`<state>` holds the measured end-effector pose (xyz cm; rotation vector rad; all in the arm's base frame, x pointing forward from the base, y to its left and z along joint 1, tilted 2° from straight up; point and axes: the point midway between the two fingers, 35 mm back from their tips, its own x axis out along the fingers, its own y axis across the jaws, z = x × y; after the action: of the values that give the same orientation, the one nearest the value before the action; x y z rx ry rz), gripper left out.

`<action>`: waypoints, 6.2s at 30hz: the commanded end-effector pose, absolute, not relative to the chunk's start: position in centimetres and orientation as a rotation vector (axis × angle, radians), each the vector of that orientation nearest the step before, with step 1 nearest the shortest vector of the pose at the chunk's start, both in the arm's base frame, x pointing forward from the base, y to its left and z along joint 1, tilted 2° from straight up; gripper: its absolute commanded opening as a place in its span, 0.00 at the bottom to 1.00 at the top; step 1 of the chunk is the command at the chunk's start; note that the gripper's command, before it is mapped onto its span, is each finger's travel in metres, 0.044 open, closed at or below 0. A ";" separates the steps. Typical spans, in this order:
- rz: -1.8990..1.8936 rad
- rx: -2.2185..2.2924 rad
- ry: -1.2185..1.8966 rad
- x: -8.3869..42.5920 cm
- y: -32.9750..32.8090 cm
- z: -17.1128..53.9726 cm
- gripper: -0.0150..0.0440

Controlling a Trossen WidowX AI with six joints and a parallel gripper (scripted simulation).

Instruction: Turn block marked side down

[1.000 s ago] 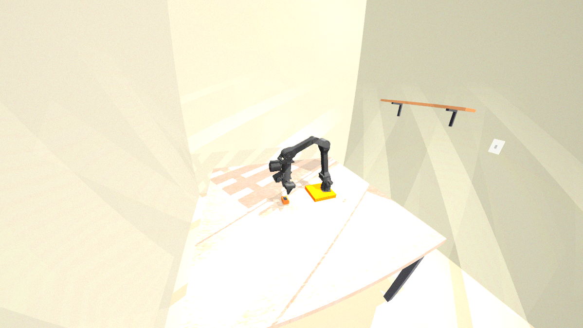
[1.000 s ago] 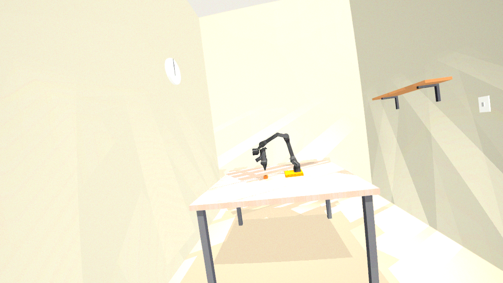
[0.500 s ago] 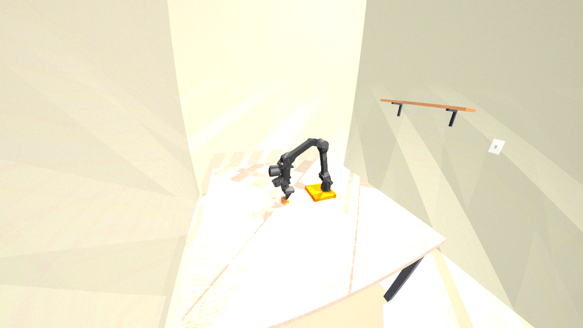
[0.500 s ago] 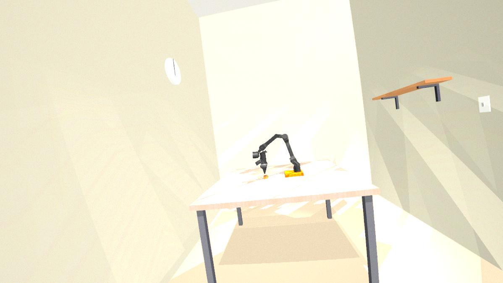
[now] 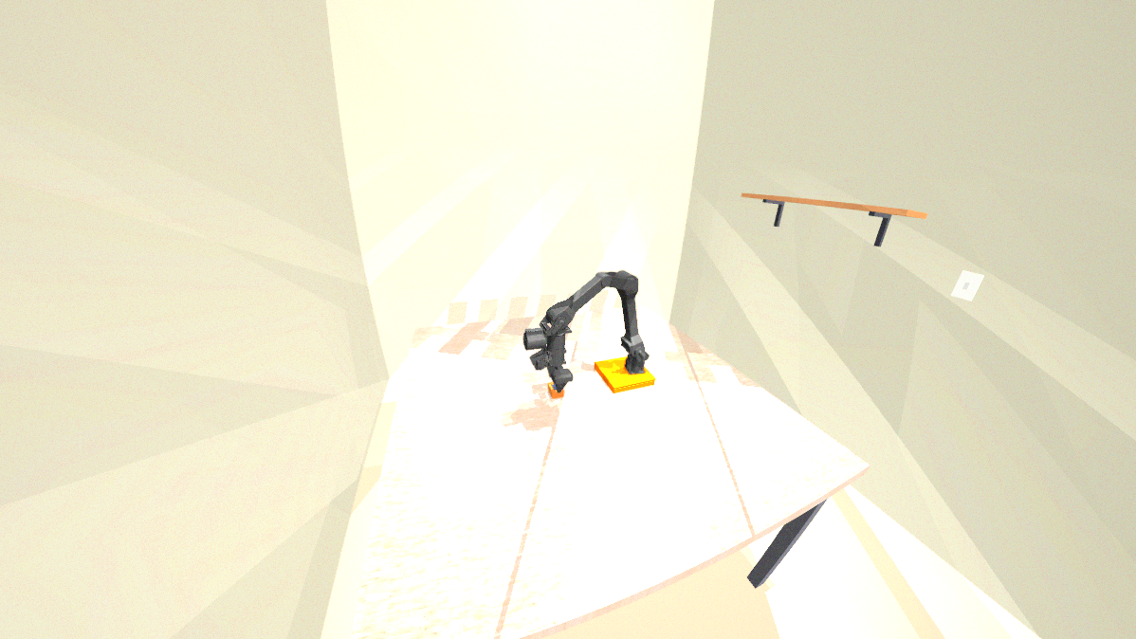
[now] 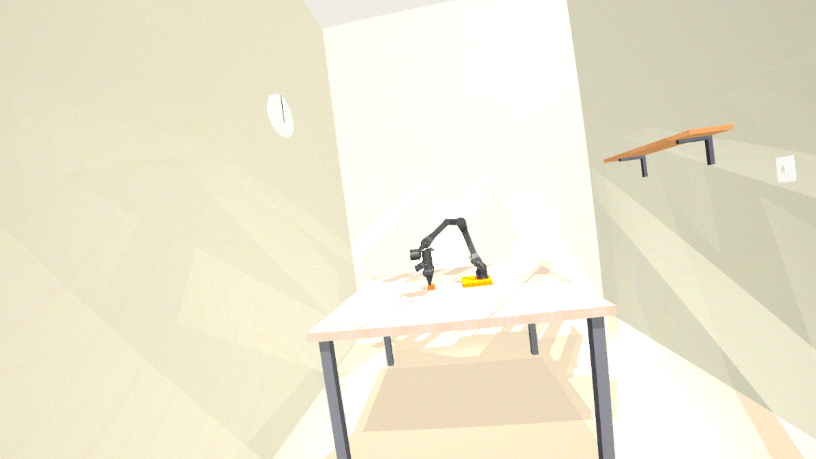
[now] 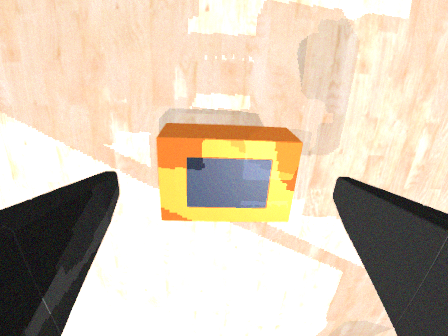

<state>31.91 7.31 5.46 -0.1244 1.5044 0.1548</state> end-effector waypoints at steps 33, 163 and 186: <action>0.155 -0.118 1.515 31.7 7.4 3.0 0.56; 0.177 -0.010 0.323 30.7 7.2 2.4 0.48; 0.177 -0.010 0.323 30.7 7.2 2.4 1.00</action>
<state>30.72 7.28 2.42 -0.0028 0.3236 0.1807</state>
